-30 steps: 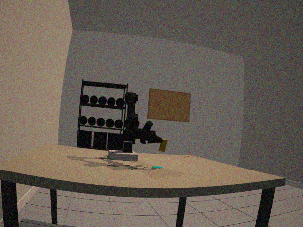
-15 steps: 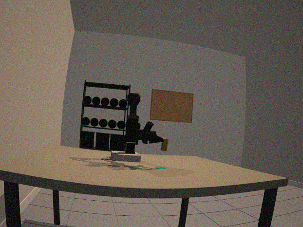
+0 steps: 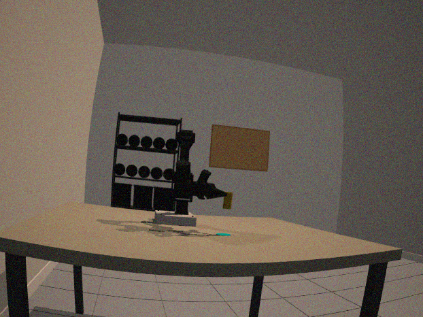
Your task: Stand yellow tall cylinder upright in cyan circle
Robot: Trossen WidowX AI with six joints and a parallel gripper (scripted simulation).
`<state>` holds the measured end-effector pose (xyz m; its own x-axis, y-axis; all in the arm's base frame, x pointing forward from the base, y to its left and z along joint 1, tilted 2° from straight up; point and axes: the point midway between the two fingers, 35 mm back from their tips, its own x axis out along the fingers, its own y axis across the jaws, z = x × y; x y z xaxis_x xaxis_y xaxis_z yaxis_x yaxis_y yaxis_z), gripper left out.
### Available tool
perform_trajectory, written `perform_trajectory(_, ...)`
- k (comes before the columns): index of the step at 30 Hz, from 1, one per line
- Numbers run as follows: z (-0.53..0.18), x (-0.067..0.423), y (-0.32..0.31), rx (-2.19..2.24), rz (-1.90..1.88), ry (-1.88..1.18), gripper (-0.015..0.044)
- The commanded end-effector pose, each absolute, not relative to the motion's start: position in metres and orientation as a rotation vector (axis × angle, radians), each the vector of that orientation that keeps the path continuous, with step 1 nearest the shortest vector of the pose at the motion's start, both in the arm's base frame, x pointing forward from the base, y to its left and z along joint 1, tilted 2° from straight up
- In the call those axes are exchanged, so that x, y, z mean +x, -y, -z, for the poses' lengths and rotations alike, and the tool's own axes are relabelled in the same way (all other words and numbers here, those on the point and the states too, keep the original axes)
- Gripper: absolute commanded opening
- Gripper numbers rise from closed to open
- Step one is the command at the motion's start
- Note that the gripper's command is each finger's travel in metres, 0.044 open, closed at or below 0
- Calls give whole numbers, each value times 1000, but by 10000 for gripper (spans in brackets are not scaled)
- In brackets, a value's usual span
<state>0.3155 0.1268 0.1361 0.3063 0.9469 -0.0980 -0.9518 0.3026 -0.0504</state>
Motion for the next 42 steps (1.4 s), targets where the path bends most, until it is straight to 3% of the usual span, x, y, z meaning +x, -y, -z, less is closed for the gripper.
perform_trajectory(1, -136, 309, -126, -99, -1272, -42, 105)
perform_trajectory(18, -134, 310, -126, -99, -1272, -42, 105)
perform_trajectory(42, -64, 315, -124, -99, -1272, -43, 105)
